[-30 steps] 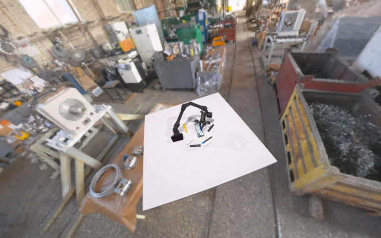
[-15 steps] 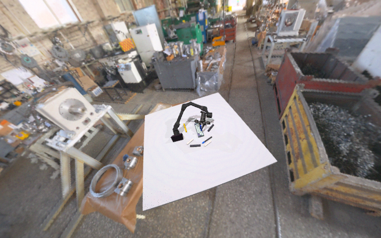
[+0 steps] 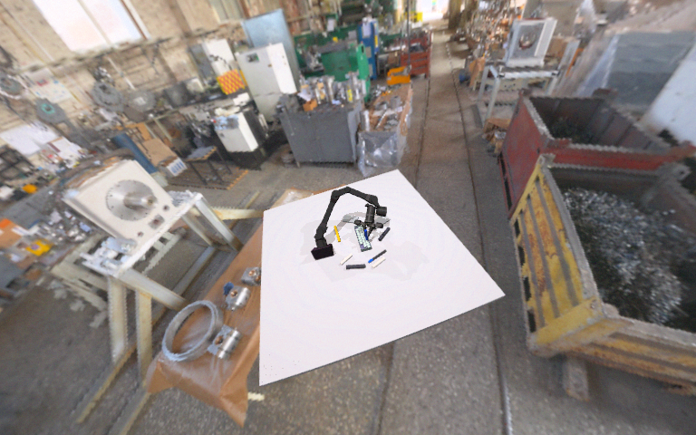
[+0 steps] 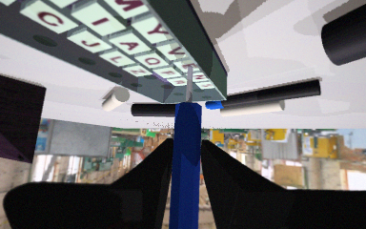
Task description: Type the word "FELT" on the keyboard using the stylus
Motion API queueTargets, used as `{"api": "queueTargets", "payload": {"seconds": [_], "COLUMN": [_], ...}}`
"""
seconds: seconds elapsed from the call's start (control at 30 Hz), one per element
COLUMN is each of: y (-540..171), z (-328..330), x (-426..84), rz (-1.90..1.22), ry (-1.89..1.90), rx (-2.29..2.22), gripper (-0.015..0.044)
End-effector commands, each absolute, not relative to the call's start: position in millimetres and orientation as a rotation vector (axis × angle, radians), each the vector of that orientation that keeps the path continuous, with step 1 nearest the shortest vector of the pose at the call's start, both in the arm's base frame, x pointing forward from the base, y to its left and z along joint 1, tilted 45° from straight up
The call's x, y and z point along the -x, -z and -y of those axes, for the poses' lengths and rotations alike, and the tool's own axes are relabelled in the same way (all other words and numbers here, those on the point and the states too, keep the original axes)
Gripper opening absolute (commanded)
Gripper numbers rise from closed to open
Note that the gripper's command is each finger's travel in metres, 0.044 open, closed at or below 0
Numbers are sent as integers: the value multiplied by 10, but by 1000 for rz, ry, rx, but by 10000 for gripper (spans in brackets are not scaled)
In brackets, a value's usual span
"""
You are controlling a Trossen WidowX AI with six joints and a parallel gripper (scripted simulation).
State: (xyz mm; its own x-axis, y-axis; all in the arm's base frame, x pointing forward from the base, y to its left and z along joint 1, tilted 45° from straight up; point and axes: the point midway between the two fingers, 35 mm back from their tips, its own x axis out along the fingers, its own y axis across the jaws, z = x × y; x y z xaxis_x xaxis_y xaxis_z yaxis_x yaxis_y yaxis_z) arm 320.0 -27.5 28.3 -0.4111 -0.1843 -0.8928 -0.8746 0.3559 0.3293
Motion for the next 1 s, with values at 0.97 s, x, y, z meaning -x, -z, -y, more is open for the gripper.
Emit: {"api": "queueTargets", "payload": {"seconds": [0.97], "y": [-527], "z": [508], "x": [-3194], "rz": [-1823], "ry": [-1091], "rx": [927], "gripper": [81]}}
